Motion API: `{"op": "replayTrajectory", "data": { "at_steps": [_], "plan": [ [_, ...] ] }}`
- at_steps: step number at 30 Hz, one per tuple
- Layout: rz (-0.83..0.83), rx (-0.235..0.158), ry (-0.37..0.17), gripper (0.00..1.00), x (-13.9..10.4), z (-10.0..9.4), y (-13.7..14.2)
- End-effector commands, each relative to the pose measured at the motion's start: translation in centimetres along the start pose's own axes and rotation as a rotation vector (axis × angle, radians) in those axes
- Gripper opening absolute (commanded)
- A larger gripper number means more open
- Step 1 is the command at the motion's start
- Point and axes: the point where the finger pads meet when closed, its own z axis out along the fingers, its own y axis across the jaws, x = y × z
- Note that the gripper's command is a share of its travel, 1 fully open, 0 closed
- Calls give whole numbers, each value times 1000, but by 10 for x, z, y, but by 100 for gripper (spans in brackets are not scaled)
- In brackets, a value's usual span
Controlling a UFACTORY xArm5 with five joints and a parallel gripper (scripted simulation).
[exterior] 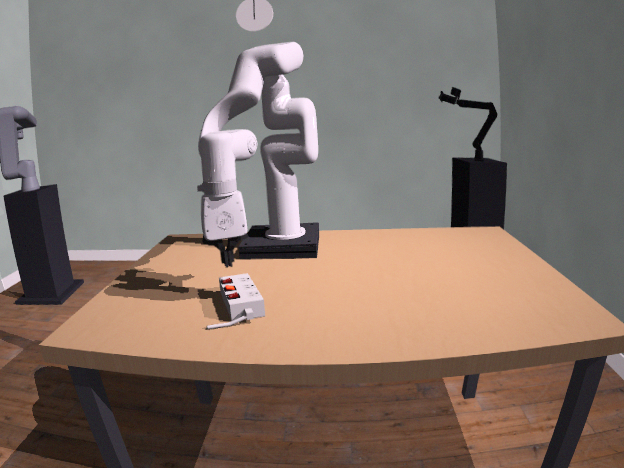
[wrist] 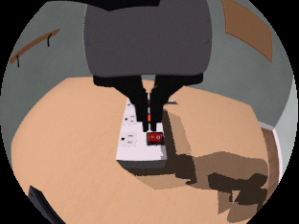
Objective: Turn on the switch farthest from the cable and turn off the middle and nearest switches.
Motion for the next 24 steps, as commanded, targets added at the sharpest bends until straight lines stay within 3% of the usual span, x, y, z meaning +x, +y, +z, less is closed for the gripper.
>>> {"op": "replayTrajectory", "data": {
  "at_steps": [1,24],
  "plan": [
    [0,2,-3,0,-1,5,-1],
    [0,2,-3,0,-1,26,0]
  ]
}}
